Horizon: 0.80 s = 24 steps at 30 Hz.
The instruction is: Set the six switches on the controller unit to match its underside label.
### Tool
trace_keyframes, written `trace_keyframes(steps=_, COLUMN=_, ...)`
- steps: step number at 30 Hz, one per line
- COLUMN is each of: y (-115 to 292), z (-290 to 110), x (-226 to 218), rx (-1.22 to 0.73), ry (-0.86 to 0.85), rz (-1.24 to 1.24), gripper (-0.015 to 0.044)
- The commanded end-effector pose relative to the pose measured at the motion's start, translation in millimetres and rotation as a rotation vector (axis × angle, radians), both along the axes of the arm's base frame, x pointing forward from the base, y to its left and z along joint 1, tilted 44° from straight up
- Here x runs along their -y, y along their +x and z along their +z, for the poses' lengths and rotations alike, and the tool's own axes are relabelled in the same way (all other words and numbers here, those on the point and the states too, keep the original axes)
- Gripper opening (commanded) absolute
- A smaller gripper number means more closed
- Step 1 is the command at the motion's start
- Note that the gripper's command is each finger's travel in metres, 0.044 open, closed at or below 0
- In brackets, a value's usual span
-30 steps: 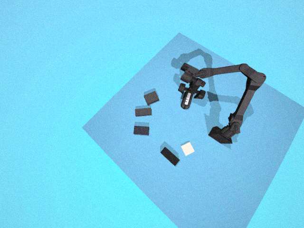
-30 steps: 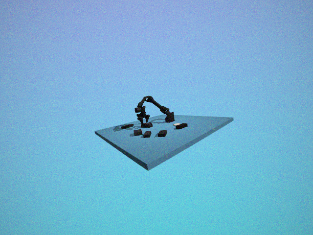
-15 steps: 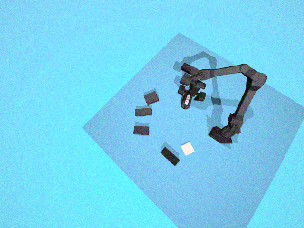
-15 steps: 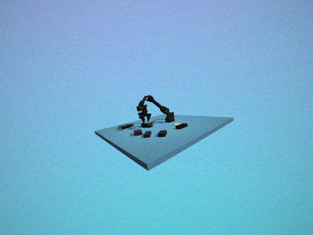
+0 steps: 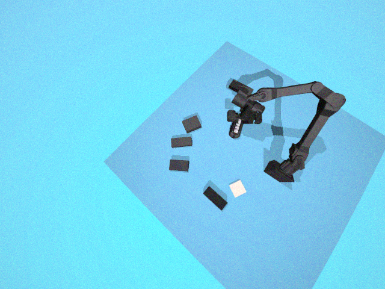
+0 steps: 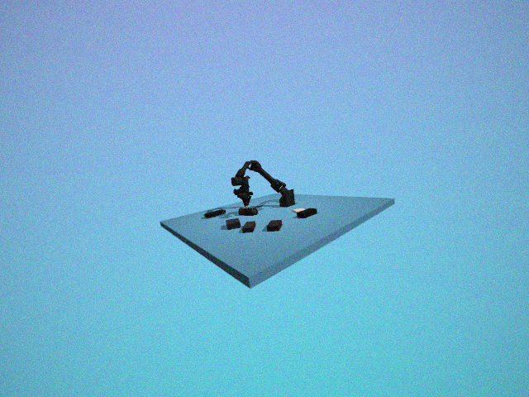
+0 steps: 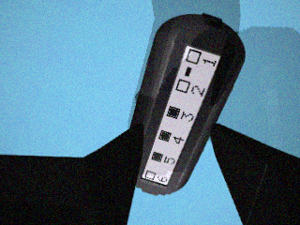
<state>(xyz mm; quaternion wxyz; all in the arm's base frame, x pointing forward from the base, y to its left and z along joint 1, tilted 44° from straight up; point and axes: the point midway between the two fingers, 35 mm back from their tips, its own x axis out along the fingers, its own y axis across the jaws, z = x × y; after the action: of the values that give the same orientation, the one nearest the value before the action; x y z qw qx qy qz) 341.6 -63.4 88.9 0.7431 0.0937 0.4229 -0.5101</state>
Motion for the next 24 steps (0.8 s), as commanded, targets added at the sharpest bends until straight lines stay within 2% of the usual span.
trace_keyframes(steps=1, y=-3.3, z=1.9, x=-0.7, rx=-0.092, ry=-0.008, rz=0.153, gripper=0.0125)
trace_keyframes(steps=6, y=-5.6, z=7.5, x=-1.7, rx=-0.218, ry=-0.043, rz=0.385, gripper=0.0)
trace_keyframes(steps=21, y=-14.0, z=25.1, x=-4.7, rx=-0.591, ry=-0.277, rz=1.057, gripper=0.0)
trace_keyframes(steps=24, y=-14.9, z=26.9, x=-5.0, rx=-0.629, ry=-0.312, rz=1.12, gripper=0.0)
